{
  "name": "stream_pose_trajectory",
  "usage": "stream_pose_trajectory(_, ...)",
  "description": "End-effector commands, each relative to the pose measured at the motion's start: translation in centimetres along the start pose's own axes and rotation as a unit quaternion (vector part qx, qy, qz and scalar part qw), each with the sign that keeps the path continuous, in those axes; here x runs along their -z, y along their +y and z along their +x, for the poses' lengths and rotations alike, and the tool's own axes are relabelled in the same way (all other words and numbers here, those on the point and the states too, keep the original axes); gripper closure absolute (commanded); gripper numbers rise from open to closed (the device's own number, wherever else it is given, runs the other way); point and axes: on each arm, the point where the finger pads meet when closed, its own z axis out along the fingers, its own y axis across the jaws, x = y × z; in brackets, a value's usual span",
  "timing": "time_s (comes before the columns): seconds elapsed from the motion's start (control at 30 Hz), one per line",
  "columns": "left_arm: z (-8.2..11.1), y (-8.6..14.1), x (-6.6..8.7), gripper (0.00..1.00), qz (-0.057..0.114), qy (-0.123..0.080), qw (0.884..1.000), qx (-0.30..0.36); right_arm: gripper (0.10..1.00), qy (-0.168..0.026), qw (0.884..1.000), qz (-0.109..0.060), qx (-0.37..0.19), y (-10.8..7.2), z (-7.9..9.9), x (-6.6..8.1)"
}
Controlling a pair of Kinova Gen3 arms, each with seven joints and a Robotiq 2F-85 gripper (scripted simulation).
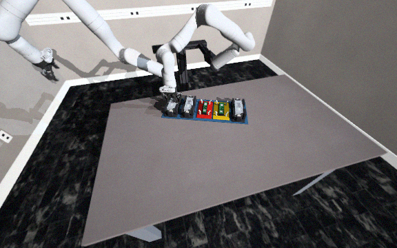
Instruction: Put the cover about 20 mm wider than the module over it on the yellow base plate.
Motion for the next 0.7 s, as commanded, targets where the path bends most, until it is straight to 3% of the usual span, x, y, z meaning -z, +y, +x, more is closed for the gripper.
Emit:
stream_pose_trajectory(0.0,0.05,0.09,0.12,1.0,-0.001,0.001,1.0,0.0,0.1,-0.001,1.0,0.0,0.0,-0.04,-0.03,0.04)
stream_pose_trajectory(0.6,0.06,0.07,0.15,1.0,-0.001,0.001,1.0,0.0,0.1,-0.001,1.0,0.0,0.0,-0.04,-0.03,0.04)
stream_pose_trajectory(0.67,0.06,0.07,0.76,1.0,-0.001,0.001,1.0,0.0,0.1,-0.001,1.0,0.0,0.0,-0.04,-0.03,0.04)
